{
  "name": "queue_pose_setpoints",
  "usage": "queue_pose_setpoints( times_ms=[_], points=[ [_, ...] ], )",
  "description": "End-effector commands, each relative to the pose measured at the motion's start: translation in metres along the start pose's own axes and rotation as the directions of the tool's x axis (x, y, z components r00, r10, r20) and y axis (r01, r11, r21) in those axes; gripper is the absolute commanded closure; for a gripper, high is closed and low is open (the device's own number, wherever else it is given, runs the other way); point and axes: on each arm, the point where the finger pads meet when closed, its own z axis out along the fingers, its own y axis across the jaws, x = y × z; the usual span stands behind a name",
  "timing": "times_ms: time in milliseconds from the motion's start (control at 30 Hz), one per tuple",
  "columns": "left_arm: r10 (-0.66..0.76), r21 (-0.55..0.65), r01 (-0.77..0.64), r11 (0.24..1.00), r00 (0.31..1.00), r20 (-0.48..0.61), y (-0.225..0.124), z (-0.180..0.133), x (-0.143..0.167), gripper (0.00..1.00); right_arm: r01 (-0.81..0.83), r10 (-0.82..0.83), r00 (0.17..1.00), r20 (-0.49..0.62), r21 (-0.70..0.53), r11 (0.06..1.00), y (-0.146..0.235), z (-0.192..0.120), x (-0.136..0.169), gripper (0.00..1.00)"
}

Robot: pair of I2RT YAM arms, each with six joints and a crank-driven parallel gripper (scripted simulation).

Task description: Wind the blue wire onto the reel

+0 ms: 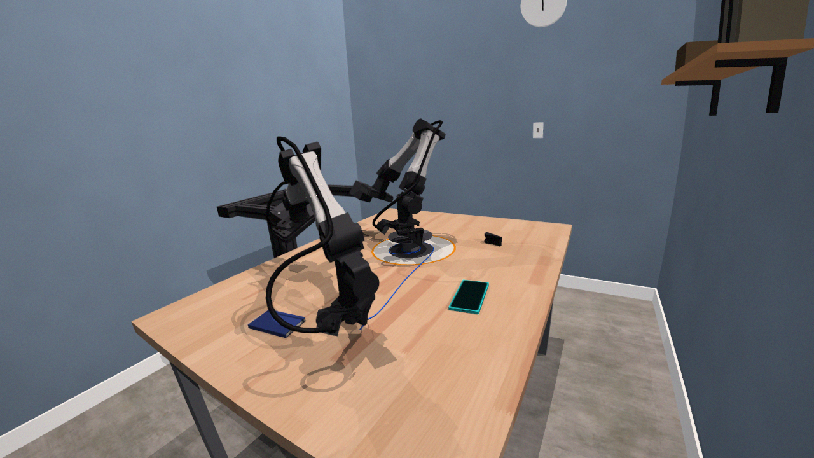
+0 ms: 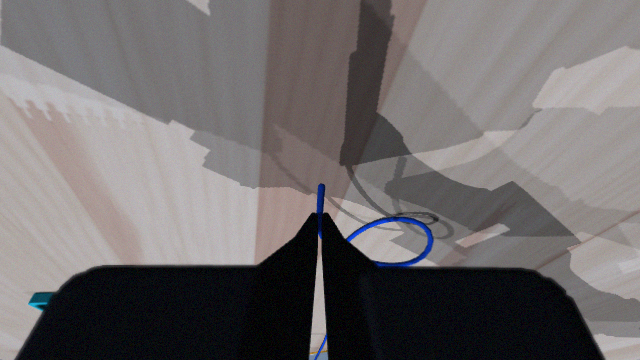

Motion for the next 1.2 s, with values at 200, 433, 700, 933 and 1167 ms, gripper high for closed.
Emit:
queue_pose_setpoints(
  times_ms=[200, 433, 700, 933, 1167],
  points=[
    [-0.490, -0.019, 0.491, 0.871, 0.871, 0.020, -0.007, 0.003, 0.047, 0.30, 0.002, -0.001, 1.000, 0.025, -0.031, 1.000, 0.011, -0.016, -0.006, 1.00],
    [-0.814, -0.004, 0.815, 0.579, 0.579, 0.040, -0.058, 0.004, 0.085, 0.30, 0.013, -0.012, 1.000, 0.025, -0.030, 0.999, 0.009, -0.013, -0.005, 1.00],
    [-0.989, 0.014, 0.990, 0.143, 0.142, 0.045, -0.112, 0.005, 0.072, 0.30, 0.101, -0.100, 0.995, 0.028, -0.028, 0.994, 0.007, -0.010, -0.007, 1.00],
    [-0.967, 0.031, 0.967, -0.252, -0.252, 0.025, -0.145, 0.004, 0.023, 0.30, 0.174, -0.173, 0.984, 0.030, -0.026, 0.984, 0.008, -0.007, -0.009, 1.00],
    [-0.831, 0.054, 0.830, -0.555, -0.556, 0.002, -0.139, 0.004, -0.007, 0.30, 0.220, -0.219, 0.975, 0.031, -0.024, 0.975, 0.006, -0.002, -0.008, 1.00]
  ],
)
